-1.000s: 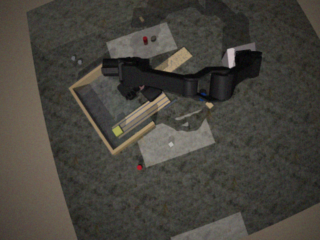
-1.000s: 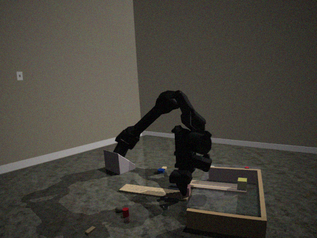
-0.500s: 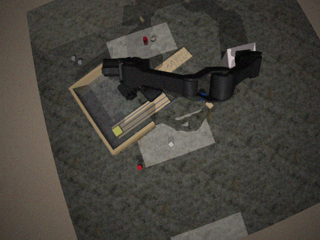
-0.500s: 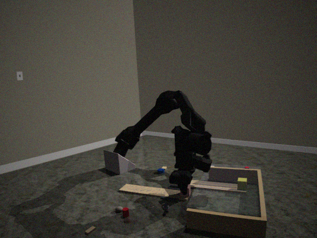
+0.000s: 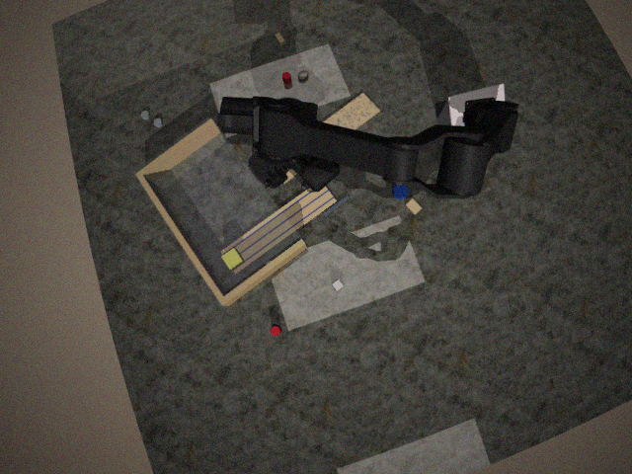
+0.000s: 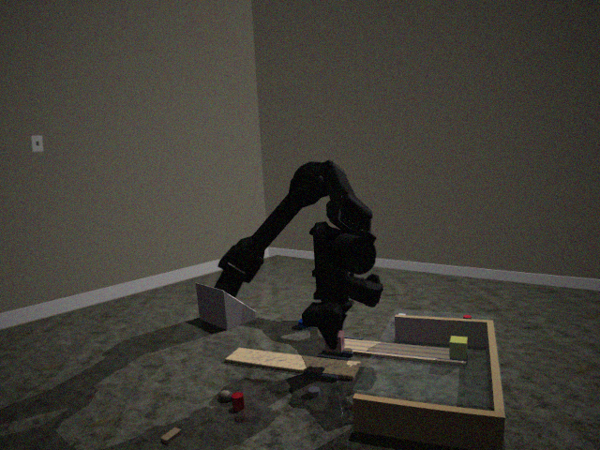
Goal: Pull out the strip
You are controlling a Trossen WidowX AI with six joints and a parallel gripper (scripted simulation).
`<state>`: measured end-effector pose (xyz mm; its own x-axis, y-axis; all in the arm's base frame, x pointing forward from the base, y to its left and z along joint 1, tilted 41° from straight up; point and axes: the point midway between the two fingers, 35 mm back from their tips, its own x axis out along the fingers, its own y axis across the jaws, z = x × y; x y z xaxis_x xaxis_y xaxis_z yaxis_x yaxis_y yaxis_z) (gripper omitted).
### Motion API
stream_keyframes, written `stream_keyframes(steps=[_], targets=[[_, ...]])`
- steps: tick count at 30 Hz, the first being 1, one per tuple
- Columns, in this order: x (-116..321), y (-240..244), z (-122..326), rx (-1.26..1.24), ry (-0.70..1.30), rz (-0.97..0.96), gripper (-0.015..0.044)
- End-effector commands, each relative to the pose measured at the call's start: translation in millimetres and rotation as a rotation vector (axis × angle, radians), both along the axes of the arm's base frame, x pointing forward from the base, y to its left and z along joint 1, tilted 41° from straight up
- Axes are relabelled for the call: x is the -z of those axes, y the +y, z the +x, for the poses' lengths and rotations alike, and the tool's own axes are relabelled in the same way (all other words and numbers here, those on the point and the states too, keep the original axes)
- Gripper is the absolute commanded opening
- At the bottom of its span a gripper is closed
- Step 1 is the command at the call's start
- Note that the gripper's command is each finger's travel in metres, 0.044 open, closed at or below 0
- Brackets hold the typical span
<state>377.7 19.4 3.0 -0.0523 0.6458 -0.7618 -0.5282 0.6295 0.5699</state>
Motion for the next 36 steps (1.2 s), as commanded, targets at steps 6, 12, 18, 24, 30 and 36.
stream_keyframes(steps=[6, 12, 18, 24, 30, 36], targets=[[-13, -11, -23, -0.001, -0.001, -0.003, 0.0], [-13, -13, -39, -0.001, 0.0, -0.003, 0.0], [-13, -15, -61, -0.001, 0.001, -0.003, 0.0], [-12, -15, -73, -0.001, 0.002, -0.003, 0.0], [-33, -33, -71, -0.001, 0.002, -0.004, 0.0], [-40, -38, -71, -0.001, 0.002, -0.004, 0.0]])
